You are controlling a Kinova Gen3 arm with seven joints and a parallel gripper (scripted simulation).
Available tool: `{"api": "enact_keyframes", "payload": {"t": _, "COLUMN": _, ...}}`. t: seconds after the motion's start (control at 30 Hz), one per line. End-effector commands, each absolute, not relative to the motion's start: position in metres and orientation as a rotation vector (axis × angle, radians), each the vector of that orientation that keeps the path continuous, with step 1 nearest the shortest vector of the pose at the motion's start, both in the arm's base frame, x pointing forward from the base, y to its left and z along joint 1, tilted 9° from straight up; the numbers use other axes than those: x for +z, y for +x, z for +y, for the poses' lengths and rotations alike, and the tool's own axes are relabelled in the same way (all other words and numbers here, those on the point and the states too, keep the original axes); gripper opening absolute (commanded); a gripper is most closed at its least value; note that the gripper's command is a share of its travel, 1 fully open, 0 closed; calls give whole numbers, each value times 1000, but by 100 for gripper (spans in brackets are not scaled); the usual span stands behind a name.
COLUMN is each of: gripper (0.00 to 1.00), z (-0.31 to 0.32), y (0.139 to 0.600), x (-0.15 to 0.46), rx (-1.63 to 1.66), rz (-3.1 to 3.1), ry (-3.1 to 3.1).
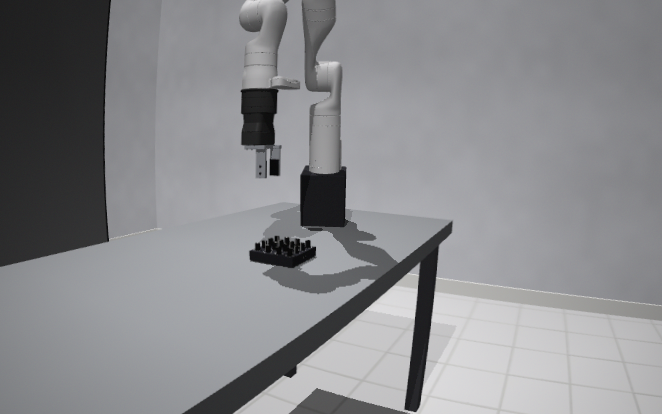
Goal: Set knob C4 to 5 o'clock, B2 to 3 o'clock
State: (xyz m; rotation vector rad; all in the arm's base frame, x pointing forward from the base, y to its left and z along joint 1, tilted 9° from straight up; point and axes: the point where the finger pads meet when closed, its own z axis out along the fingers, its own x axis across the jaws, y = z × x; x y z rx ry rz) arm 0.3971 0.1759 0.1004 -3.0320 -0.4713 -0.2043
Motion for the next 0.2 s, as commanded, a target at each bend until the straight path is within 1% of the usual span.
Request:
{"api": "enact_keyframes", "payload": {"t": 0.0, "gripper": 100, "z": 176, "y": 398, "x": 101, "rx": -207, "rz": -471, "ry": -3031}}
{"api": "enact_keyframes", "payload": {"t": 0.17, "gripper": 100, "z": 176, "y": 398, "x": 101, "rx": -207, "rz": -471, "ry": -3031}}
